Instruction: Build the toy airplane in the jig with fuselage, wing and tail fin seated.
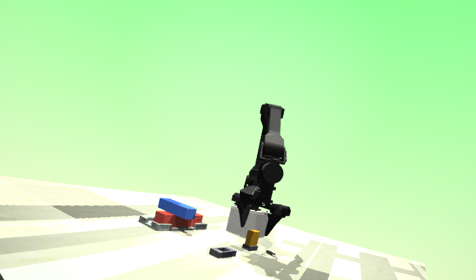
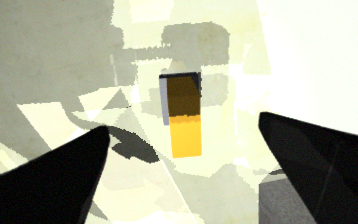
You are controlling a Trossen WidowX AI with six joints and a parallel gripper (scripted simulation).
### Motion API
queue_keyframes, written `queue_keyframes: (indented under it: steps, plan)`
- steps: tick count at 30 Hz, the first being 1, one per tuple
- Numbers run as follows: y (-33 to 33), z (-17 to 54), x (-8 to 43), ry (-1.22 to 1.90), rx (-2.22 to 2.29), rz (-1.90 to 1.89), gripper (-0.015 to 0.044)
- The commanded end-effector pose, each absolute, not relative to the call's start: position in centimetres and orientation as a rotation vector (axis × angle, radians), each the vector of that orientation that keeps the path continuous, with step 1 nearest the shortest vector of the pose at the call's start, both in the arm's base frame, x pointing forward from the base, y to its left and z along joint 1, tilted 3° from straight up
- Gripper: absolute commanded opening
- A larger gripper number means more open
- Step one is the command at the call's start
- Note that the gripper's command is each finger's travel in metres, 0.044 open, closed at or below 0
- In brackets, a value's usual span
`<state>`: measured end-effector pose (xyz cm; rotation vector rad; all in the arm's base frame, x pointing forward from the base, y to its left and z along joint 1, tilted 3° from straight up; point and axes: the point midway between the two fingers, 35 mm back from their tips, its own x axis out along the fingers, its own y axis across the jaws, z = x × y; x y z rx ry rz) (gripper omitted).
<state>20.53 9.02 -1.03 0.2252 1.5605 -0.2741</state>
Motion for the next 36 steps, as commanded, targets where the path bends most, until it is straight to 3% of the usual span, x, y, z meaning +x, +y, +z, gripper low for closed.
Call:
queue_keyframes:
  steps: [1, 21, 35, 36]
  plan:
    - [9.1, -1.7, 20.5, 1.562, 0.229, -0.273, 0.044]
    - [8.9, -4.6, 20.3, 1.563, 0.229, -0.273, 0.044]
    - [8.9, -4.6, 20.3, 1.563, 0.229, -0.273, 0.0072]
    - [8.9, -4.6, 20.3, 1.563, 0.229, -0.273, 0.0066]
